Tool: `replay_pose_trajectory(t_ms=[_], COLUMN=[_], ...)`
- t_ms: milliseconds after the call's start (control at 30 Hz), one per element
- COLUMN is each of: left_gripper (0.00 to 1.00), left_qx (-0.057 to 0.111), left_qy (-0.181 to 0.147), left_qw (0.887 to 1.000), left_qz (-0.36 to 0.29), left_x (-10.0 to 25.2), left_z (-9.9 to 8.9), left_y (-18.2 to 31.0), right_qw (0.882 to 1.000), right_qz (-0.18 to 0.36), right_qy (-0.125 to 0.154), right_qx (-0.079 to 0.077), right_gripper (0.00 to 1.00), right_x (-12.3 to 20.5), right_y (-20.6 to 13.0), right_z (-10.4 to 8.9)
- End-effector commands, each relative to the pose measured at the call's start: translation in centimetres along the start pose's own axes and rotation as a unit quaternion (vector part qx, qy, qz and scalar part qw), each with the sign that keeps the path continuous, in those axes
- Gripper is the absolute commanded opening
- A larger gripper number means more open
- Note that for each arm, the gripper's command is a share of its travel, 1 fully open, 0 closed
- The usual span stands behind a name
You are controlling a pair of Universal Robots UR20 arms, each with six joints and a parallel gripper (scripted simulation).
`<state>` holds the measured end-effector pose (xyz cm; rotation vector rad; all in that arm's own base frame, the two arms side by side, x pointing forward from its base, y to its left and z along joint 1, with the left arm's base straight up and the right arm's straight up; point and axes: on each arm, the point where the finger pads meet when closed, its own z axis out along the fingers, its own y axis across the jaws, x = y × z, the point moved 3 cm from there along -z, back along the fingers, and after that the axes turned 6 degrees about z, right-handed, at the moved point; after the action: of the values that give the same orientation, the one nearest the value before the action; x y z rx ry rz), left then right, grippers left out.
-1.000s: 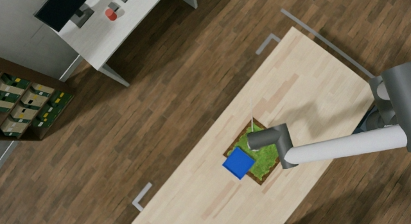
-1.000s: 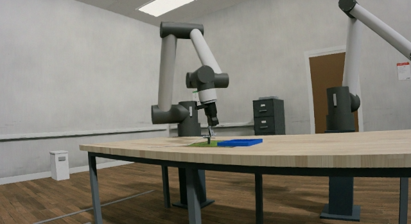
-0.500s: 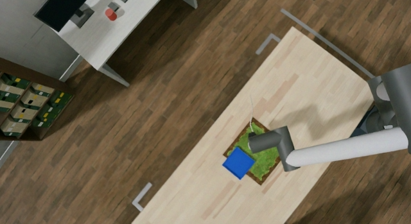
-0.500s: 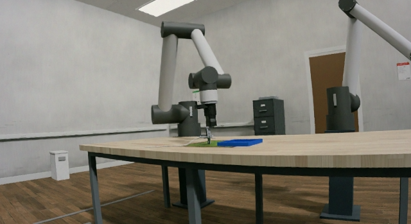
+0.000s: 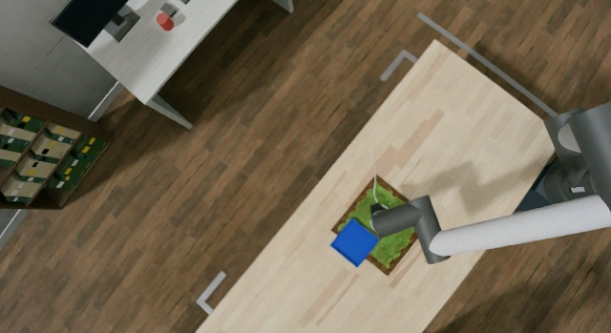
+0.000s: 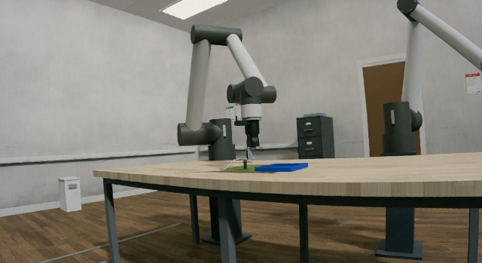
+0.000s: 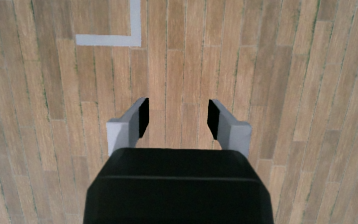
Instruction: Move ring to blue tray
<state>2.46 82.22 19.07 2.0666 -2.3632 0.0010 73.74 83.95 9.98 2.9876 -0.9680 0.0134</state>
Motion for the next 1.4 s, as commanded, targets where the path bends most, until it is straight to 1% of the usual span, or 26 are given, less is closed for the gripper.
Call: replay_pose_trajectory(t_ms=[0,200,433,567,633,733,900,1133,1200,1367], left_gripper=[1.00,1.00,1.00,1.00,1.00,1.00,1.00,1.00,1.00,1.00], left_qx=[0.000,0.000,0.000,0.000,0.000,0.000,0.000,0.000,0.000,0.000], left_qy=[-0.001,-0.001,-0.001,-0.001,-0.001,-0.001,-0.001,-0.001,-0.001,-0.001], left_qw=[1.000,1.000,1.000,1.000,1.000,1.000,1.000,1.000,1.000,1.000], left_qz=[0.000,0.000,0.000,0.000,0.000,0.000,0.000,0.000,0.000,0.000], left_x=[-0.2,-0.2,-0.2,-0.2,-0.2,-0.2,-0.2,-0.2,-0.2,-0.2], left_z=[-0.1,-0.1,-0.1,-0.1,-0.1,-0.1,-0.1,-0.1,-0.1,-0.1], left_y=[0.1,0.1,0.1,0.1,0.1,0.1,0.1,0.1,0.1,0.1], right_qw=[1.000,1.000,1.000,1.000,1.000,1.000,1.000,1.000,1.000,1.000], right_qz=[0.007,0.003,0.004,0.005,0.005,0.004,0.004,0.004,0.004,0.004], right_qy=[0.002,0.001,-0.007,-0.006,-0.006,-0.005,-0.005,-0.005,-0.005,-0.005], right_qx=[0.003,0.003,0.003,0.000,0.000,0.000,0.000,0.000,0.000,0.000], right_gripper=[0.00,0.00,0.00,0.00,0.00,0.00,0.00,0.00,0.00,0.00], right_x=[1.5,0.6,1.0,1.1,1.1,0.2,-1.6,-5.5,-5.5,-8.5], right_y=[-0.1,-0.2,-0.2,-0.3,-0.3,-0.9,-3.0,-8.0,-8.0,-11.9], right_z=[-1.3,-1.6,-2.1,-1.5,-1.5,-1.3,-1.3,-1.2,-1.2,-1.1])
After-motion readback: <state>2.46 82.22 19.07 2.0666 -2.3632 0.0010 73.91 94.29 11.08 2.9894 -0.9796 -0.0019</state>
